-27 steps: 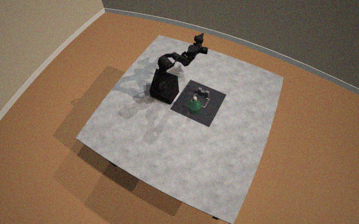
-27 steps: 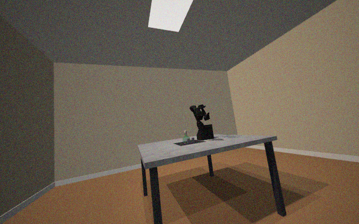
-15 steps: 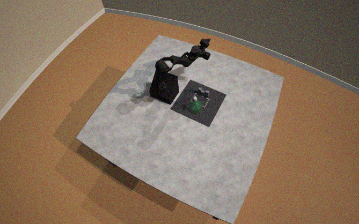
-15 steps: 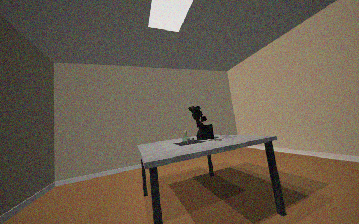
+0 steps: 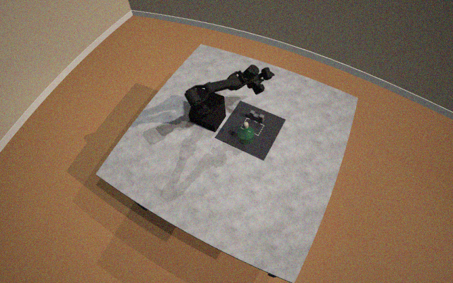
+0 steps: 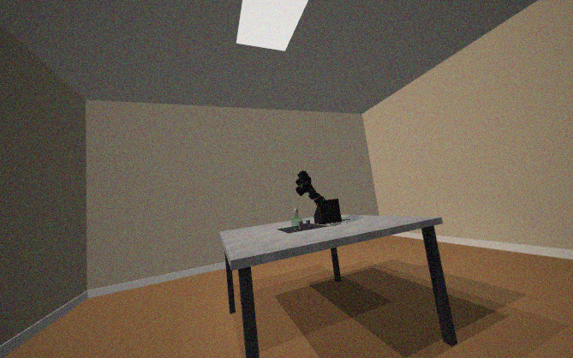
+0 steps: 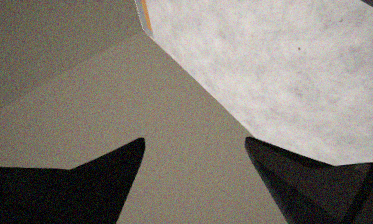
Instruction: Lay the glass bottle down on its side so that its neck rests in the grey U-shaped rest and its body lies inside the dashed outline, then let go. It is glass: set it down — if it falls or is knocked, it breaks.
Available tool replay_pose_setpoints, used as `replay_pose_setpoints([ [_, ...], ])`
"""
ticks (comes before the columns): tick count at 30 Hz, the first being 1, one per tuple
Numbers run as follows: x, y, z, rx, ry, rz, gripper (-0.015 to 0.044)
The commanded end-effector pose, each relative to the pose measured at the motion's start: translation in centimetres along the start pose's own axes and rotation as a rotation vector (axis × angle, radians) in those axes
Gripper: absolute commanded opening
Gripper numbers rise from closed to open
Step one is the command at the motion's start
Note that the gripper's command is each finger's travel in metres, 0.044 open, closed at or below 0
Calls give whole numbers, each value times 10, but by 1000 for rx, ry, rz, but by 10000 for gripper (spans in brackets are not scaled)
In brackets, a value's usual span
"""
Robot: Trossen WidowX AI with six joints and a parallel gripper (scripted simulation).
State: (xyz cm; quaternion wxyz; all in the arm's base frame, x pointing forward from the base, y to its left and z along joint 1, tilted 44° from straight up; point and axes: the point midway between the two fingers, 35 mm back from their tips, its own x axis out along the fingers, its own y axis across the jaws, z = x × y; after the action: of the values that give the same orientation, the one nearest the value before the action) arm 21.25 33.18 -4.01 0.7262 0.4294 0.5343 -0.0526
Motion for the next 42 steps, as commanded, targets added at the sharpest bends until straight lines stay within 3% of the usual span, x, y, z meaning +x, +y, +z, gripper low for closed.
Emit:
replay_pose_setpoints([
  [1, -39, -6, 68, 103, -255, -106, 440],
  [21, -205, -64, 205, 217, -899, -401, 440],
  [26, -203, -66, 211, 244, -898, -464, 440],
  [34, -187, -82, 234, 414, -861, -793, 440],
  [42, -187, -83, 235, 419, -859, -801, 440],
])
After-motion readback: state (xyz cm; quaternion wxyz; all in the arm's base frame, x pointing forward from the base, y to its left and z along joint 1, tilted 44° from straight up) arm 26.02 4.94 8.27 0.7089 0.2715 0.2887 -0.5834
